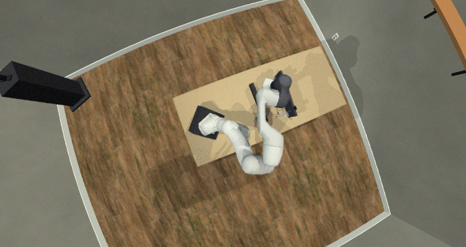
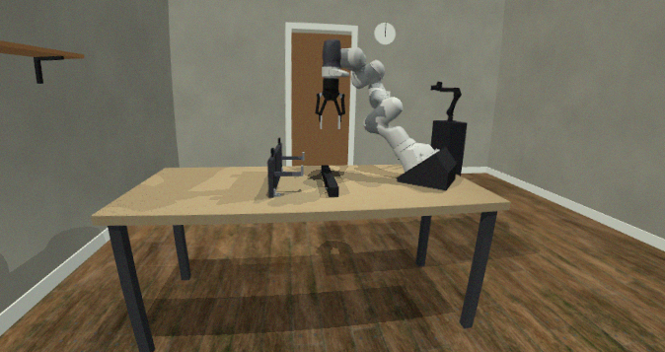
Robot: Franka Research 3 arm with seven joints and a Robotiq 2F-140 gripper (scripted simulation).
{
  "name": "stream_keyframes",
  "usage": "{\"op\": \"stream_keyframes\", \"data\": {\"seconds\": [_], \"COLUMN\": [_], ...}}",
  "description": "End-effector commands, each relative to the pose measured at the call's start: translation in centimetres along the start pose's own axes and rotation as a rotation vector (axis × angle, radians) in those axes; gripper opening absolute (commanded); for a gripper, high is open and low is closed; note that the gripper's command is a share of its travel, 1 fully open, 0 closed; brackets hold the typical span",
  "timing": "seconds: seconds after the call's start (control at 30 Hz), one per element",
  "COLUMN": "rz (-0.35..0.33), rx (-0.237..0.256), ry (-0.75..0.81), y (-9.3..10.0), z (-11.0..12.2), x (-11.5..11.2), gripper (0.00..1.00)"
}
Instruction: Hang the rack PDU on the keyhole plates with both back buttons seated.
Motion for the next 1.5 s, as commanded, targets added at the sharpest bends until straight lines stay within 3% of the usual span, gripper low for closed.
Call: {"op": "stream_keyframes", "data": {"seconds": [0.0,0.37,0.8,0.87,1.17,1.47], "rz": [0.000,0.000,0.000,0.000,0.000,0.000], "rx": [-0.001,-0.001,-0.001,-0.001,-0.001,-0.001], "ry": [0.005,0.005,0.005,0.005,0.005,0.005], "y": [-0.5,-3.3,-11.0,-11.0,-15.7,-17.3], "z": [0.1,0.1,0.1,0.1,0.1,0.1], "x": [0.0,0.0,-0.1,-0.1,-0.1,-0.1], "gripper": [0.55,0.55,0.55,0.55,0.55,0.55]}}
Point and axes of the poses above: the point where the finger pads meet when closed, its own y axis back along the fingers, its own z axis across the jaws, x = y × z, the point moved 1 cm from there along y, back along the fingers, and after that the axes turned 9 degrees about -y, right-handed, at the moved point
